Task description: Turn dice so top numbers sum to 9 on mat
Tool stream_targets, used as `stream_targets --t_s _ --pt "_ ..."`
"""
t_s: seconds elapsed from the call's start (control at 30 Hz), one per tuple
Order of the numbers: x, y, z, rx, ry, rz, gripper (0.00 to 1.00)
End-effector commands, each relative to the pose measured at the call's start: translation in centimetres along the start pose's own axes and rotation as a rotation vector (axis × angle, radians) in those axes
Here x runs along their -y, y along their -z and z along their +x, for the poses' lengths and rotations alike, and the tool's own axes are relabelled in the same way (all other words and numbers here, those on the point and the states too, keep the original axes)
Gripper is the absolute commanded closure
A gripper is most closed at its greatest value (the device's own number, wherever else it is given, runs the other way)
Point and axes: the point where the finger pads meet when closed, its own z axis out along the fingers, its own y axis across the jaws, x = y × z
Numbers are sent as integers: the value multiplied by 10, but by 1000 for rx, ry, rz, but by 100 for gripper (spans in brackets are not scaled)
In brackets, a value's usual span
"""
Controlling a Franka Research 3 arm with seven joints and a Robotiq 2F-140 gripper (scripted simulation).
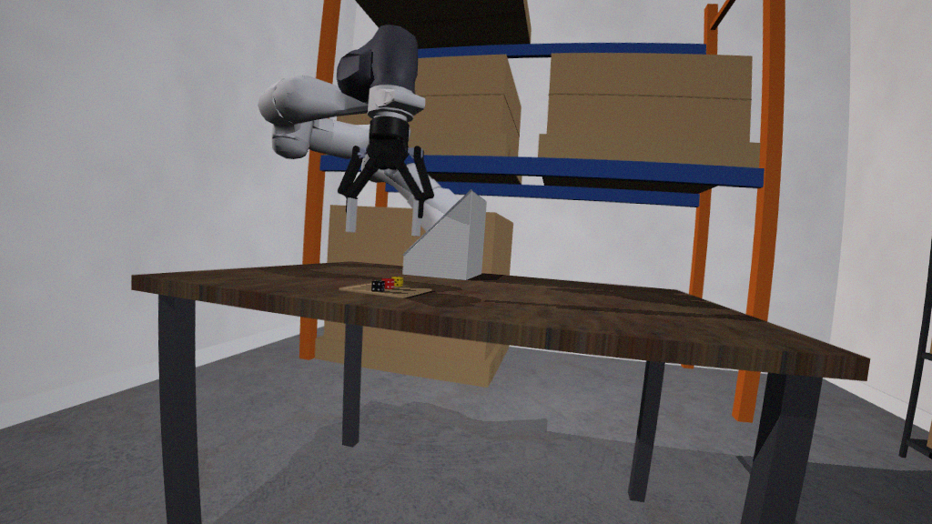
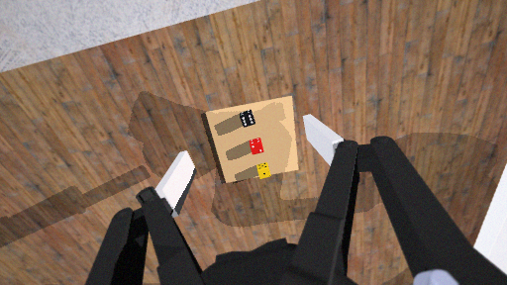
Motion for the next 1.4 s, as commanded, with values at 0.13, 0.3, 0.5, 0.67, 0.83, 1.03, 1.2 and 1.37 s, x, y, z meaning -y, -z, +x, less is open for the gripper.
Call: stream_targets --t_s 0.13,0.3,0.5,0.67,0.83,1.03,1.2,1.37 --pt "-2 1 0 2 3 -4 0" --pt "-2 1 0 2 3 -4 0" --pt "-2 5 0 2 3 -4 0" --pt "-2 18 0 2 3 -4 0" --pt "-2 39 0 2 3 -4 0" --pt "-2 55 0 2 3 -4 0" --pt "-2 68 0 2 3 -4 0" --pt "-2 71 0 2 3 -4 0"
